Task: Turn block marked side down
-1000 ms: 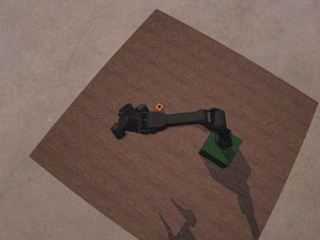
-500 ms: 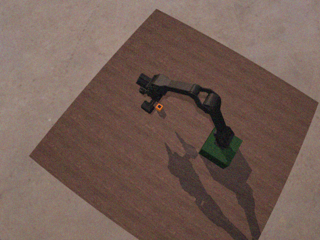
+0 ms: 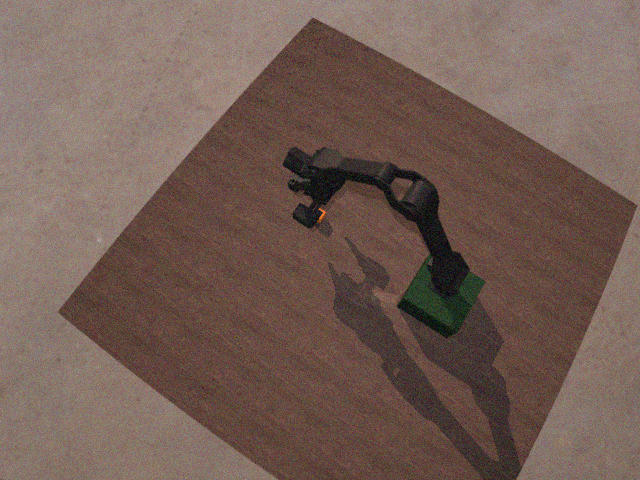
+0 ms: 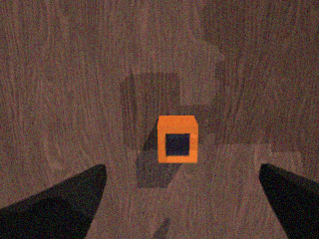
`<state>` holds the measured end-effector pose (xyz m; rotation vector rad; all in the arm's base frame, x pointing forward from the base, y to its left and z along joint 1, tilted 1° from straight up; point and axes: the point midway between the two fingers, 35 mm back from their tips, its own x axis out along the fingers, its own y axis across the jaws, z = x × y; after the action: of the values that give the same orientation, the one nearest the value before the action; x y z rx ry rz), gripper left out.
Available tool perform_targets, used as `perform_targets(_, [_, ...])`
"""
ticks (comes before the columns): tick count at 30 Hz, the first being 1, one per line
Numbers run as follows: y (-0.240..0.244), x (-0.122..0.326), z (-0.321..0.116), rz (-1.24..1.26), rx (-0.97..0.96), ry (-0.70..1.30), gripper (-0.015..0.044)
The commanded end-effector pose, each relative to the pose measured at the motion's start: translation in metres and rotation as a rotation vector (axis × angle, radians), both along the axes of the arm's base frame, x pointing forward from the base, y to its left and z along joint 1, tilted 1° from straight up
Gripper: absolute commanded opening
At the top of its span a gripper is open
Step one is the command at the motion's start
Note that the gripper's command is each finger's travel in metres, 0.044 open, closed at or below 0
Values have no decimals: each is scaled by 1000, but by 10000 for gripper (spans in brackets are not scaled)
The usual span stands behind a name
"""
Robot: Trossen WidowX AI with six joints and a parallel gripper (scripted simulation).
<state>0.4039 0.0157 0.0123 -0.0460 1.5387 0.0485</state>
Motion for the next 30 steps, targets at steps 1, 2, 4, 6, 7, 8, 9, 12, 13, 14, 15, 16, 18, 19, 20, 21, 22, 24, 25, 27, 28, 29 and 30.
perform_targets(1, [1,-1,-9,0,3,5,440])
perform_targets(2, [1,-1,-10,0,3,5,440])
perform_targets(4, [1,0,-22,0,3,5,440])
perform_targets(6, [1,0,-24,0,3,5,440])
perform_targets(7, [1,0,-24,0,3,5,440])
perform_targets(8, [1,0,-24,0,3,5,440])
perform_targets(9, [1,0,-25,0,3,5,440])
perform_targets(12, [1,0,-29,0,3,5,440])
perform_targets(13, [1,0,-31,0,3,5,440])
perform_targets(14, [1,0,-33,0,3,5,440])
perform_targets(15, [1,0,-34,0,3,5,440])
perform_targets(16, [1,0,-36,0,3,5,440])
perform_targets(18, [1,0,-39,0,3,5,440])
perform_targets(19, [1,0,-41,0,3,5,440])
perform_targets(20, [1,0,-42,0,3,5,440])
perform_targets(21, [1,0,-44,0,3,5,440])
perform_targets(22, [1,0,-46,0,3,5,440])
perform_targets(24, [1,0,-49,0,3,5,440])
perform_targets(25, [1,0,-51,0,3,5,440])
perform_targets(27, [1,0,-54,0,3,5,440])
perform_targets(28, [1,0,-55,0,3,5,440])
perform_targets(29, [1,0,-56,0,3,5,440])
perform_targets(30, [1,0,-56,0,3,5,440])
